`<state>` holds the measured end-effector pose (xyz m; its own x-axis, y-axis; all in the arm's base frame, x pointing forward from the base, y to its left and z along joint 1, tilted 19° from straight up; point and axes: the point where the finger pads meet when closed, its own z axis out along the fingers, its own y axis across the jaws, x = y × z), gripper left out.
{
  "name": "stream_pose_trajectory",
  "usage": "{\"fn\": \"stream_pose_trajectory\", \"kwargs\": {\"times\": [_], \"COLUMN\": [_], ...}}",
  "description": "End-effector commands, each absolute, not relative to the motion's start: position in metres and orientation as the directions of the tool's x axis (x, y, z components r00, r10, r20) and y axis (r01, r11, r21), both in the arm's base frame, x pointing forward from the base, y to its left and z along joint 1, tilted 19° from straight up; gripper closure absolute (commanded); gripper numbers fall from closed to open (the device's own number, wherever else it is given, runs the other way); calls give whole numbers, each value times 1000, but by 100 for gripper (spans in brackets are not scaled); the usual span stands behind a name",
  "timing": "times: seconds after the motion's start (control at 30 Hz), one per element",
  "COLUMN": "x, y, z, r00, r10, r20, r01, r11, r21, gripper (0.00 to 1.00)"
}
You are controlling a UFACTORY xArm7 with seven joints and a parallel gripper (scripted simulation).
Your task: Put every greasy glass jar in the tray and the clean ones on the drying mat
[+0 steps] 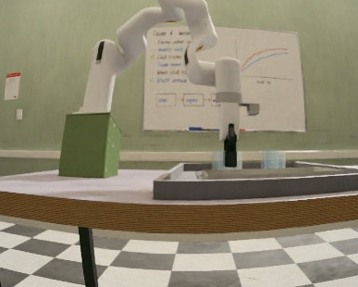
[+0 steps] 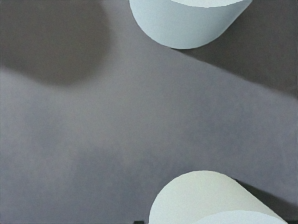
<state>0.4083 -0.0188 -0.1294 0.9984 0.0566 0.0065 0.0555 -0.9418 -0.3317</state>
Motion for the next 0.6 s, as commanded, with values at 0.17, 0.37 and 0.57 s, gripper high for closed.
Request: {"fn": "stream_pose_trajectory", "kwargs": {"times": [0.17, 0.37, 0.57], "x": [410, 410, 410], "y": [-20, -20, -20], "z": [-128, -128, -128], "r00": [998, 998, 998], "r10": [55, 55, 55], "r20": [10, 10, 10], "r01": [55, 55, 55], "r11": [-942, -942, -942], "r21": [-330, -330, -330], "gripper": [31, 31, 34]}}
